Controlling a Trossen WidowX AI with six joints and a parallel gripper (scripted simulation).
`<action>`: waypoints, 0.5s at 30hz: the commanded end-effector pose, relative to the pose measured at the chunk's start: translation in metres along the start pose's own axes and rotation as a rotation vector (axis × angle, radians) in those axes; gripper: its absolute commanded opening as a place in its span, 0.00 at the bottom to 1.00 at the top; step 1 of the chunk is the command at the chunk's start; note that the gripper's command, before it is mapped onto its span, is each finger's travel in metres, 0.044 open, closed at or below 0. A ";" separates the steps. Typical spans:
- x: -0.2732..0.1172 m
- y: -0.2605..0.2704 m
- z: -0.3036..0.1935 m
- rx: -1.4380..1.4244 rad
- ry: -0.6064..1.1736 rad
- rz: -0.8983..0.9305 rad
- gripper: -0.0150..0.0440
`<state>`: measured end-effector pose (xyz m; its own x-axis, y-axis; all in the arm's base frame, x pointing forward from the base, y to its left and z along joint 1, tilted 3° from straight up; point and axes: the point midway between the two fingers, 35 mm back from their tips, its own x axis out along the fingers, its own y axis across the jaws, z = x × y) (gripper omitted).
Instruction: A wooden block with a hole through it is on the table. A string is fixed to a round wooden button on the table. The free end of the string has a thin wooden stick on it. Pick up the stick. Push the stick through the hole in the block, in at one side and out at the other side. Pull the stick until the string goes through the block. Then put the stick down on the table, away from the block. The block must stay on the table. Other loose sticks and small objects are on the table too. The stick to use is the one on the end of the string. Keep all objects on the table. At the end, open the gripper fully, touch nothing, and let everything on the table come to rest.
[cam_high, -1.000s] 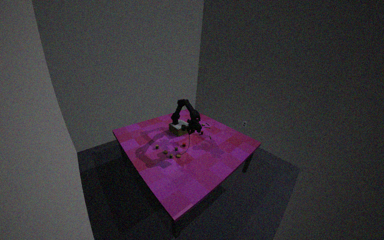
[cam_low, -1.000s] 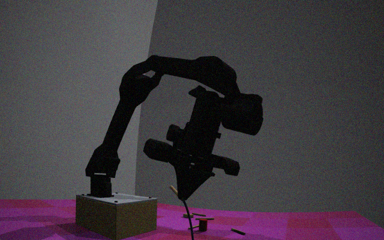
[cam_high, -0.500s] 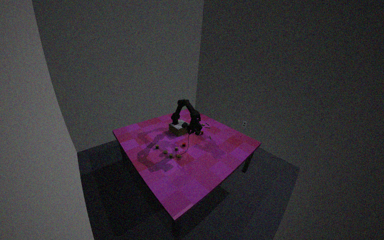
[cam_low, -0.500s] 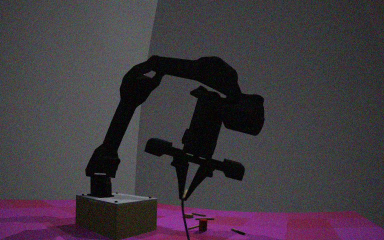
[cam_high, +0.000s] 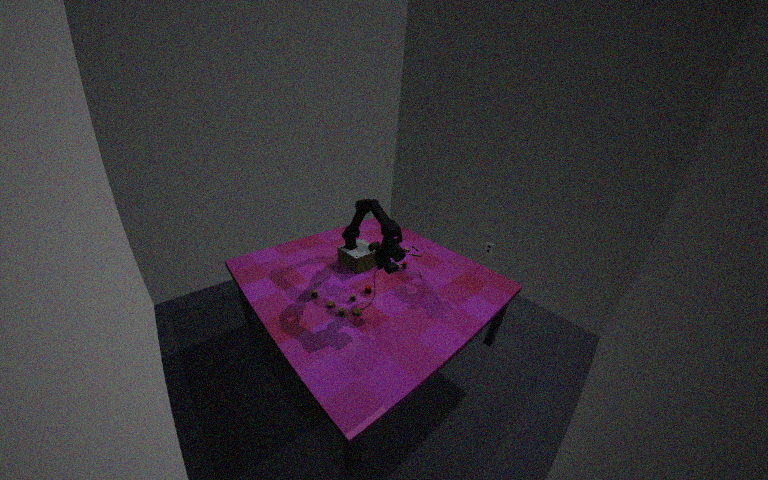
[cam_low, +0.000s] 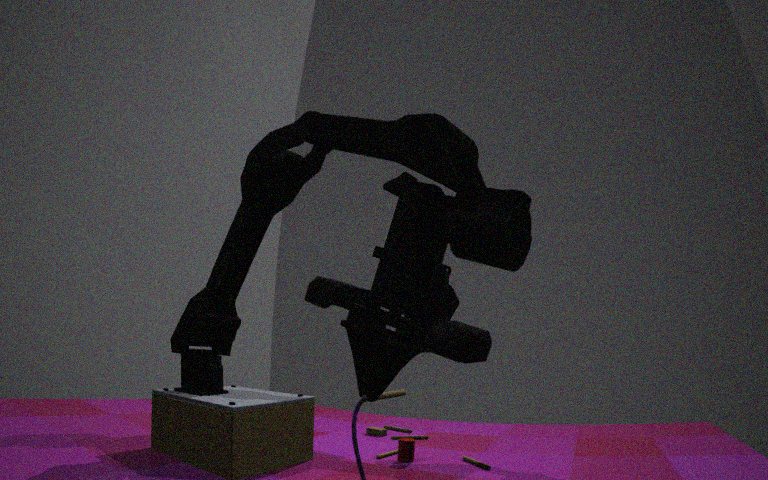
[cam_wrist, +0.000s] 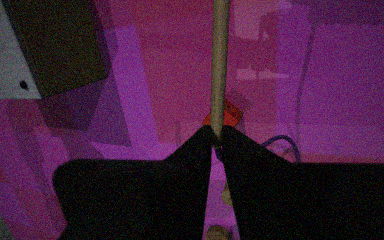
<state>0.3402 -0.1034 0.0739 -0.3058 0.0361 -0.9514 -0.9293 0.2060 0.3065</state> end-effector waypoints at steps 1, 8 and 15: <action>0.001 0.000 0.000 0.138 0.006 0.004 0.25; 0.000 -0.001 0.000 0.380 0.011 0.002 0.25; 0.000 -0.002 0.001 0.622 0.015 -0.001 0.25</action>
<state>0.3424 -0.1029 0.0739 -0.3069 0.0266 -0.9514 -0.7061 0.6639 0.2463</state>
